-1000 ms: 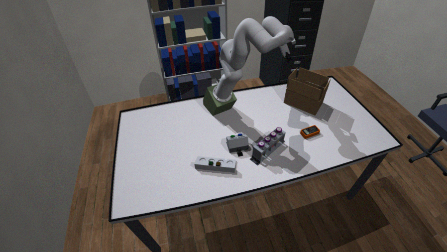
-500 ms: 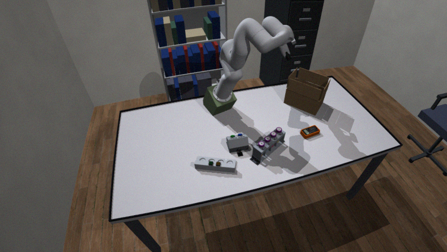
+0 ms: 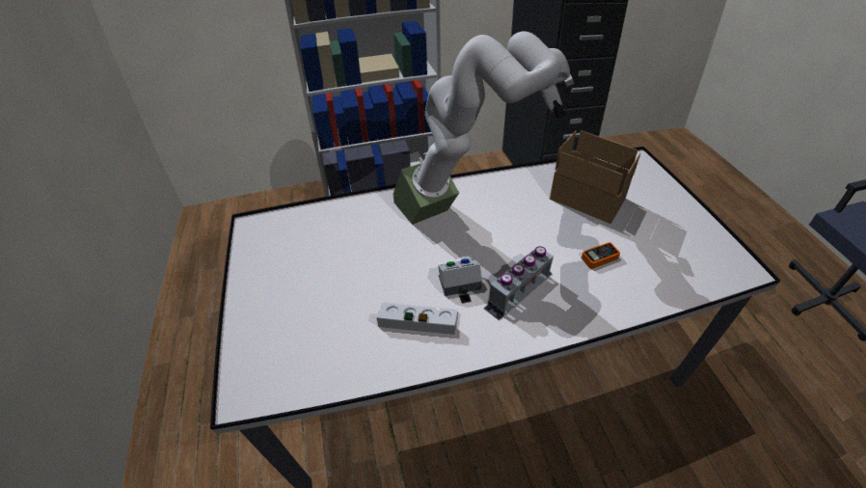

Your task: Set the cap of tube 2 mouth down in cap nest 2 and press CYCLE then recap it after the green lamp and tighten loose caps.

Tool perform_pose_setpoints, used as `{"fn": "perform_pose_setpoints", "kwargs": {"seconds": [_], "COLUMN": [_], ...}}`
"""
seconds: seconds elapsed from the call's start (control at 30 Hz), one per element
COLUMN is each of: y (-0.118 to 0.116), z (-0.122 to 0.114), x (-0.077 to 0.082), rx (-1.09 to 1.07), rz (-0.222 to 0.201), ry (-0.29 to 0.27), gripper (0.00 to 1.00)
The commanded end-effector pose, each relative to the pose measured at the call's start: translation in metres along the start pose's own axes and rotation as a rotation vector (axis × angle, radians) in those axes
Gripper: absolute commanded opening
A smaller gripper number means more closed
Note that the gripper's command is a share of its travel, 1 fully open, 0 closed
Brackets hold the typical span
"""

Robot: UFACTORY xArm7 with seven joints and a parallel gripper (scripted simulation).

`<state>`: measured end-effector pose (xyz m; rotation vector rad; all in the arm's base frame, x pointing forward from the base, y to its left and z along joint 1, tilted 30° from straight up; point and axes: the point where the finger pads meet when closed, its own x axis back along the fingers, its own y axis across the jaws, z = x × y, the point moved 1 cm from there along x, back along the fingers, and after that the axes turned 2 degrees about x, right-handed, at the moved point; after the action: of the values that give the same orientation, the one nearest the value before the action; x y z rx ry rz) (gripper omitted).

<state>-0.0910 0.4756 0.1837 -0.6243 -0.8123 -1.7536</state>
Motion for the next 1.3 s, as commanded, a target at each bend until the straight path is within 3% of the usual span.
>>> {"fn": "perform_pose_setpoints", "kwargs": {"seconds": [0.0,0.03,0.17,0.23,0.37,0.43,0.6,0.67,0.83,0.9,1.1,1.13,1.27], "y": [0.005,0.009,0.025,0.035,0.053,0.063,0.078,0.087,0.109,0.119,0.136,0.141,0.161], "z": [-0.003,-0.001,0.007,0.008,0.010,0.010,0.010,0.010,0.010,0.009,0.008,0.008,0.006], "x": [0.004,0.002,-0.004,-0.006,-0.010,-0.012,-0.014,-0.016,-0.019,-0.020,-0.021,-0.022,-0.023], "rx": [0.012,0.025,0.026,0.050,0.050,0.074,0.074,0.097,0.097,0.119,0.119,0.137,0.141], "rz": [0.001,-0.030,-0.031,-0.065,-0.065,-0.098,-0.098,-0.128,-0.128,-0.155,-0.155,-0.175,-0.181], "ry": [-0.007,-0.007,-0.007,-0.024,-0.024,-0.044,-0.044,-0.066,-0.066,-0.090,-0.090,-0.111,-0.116], "gripper": [0.46,0.46,0.46,0.46,0.46,0.46,0.46,0.46,0.46,0.46,0.46,0.46,0.46]}}
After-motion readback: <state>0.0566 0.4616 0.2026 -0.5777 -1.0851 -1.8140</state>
